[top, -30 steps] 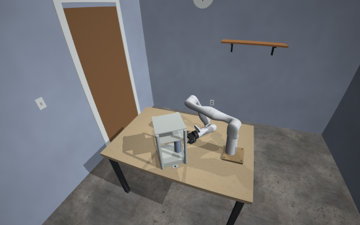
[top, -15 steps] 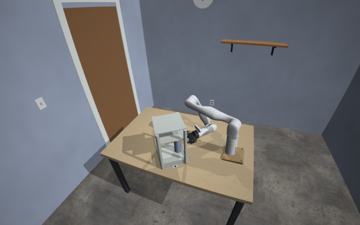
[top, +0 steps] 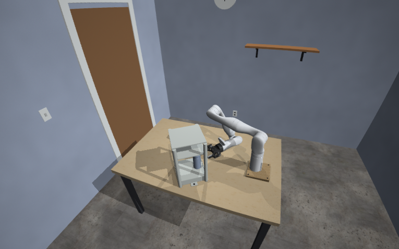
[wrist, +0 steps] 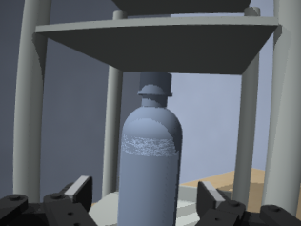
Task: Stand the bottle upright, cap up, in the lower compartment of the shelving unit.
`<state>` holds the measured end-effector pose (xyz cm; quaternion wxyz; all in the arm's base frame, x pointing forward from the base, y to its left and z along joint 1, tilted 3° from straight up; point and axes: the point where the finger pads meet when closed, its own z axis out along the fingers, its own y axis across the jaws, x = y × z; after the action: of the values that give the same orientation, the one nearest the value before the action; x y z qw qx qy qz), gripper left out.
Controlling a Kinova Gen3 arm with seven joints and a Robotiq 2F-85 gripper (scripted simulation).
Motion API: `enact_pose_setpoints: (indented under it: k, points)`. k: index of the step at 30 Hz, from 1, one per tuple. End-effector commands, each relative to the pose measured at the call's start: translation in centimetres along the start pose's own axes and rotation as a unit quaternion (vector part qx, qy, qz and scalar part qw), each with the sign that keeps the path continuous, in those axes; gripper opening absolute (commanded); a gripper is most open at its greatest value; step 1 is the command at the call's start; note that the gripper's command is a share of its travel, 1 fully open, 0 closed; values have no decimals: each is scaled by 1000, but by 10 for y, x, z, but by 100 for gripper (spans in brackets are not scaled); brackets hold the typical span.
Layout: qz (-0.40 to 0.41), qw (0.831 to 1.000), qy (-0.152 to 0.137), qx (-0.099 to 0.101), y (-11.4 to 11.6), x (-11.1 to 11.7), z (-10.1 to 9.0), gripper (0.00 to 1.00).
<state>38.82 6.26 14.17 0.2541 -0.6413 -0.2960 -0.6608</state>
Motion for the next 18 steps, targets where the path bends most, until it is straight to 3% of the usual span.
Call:
enact_pose_setpoints:
  k: [1, 18]
  points:
    - [1, 1000, 1, -6, 2, 0, -12, 81]
    - [7, 1000, 0, -6, 1, 0, -55, 81]
